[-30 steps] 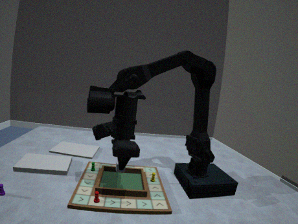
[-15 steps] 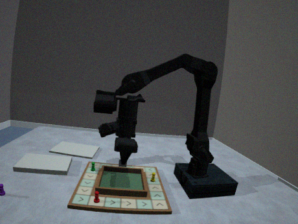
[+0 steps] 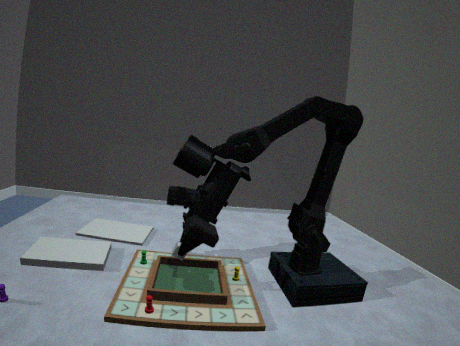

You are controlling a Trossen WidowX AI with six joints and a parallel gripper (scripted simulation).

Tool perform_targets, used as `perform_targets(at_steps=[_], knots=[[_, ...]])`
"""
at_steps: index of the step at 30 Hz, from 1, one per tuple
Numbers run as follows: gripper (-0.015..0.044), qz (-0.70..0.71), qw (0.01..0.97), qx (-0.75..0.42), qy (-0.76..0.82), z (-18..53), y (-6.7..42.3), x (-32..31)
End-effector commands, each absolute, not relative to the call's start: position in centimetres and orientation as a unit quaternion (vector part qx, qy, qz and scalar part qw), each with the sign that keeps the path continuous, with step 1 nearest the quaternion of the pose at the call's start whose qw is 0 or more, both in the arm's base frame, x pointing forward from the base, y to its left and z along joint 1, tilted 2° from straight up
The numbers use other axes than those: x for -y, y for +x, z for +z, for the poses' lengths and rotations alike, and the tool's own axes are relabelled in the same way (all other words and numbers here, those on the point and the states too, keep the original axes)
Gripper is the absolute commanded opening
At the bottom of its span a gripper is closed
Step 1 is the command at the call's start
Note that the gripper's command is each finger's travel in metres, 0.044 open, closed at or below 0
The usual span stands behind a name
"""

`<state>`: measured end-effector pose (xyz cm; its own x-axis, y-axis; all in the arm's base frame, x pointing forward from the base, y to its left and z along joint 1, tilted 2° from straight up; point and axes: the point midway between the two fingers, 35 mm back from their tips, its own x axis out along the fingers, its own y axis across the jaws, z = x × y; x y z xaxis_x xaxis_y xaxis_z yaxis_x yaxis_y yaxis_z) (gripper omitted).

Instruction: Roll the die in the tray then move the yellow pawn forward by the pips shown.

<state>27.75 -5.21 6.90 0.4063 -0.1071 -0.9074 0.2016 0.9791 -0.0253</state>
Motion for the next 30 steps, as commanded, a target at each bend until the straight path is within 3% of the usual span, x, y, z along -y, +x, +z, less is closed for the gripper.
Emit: perform_targets(at_steps=[1, 10, 30], knots=[[0.0000, -0.094, 0.873, -0.477, 0.034, 6.7, 27.7, 5.2], [0.0000, -0.099, 0.931, -0.349, 0.022, 6.8, 27.8, 5.2], [0.0000, -0.099, 0.932, -0.348, 0.022, 9.1, 24.4, 4.7]])
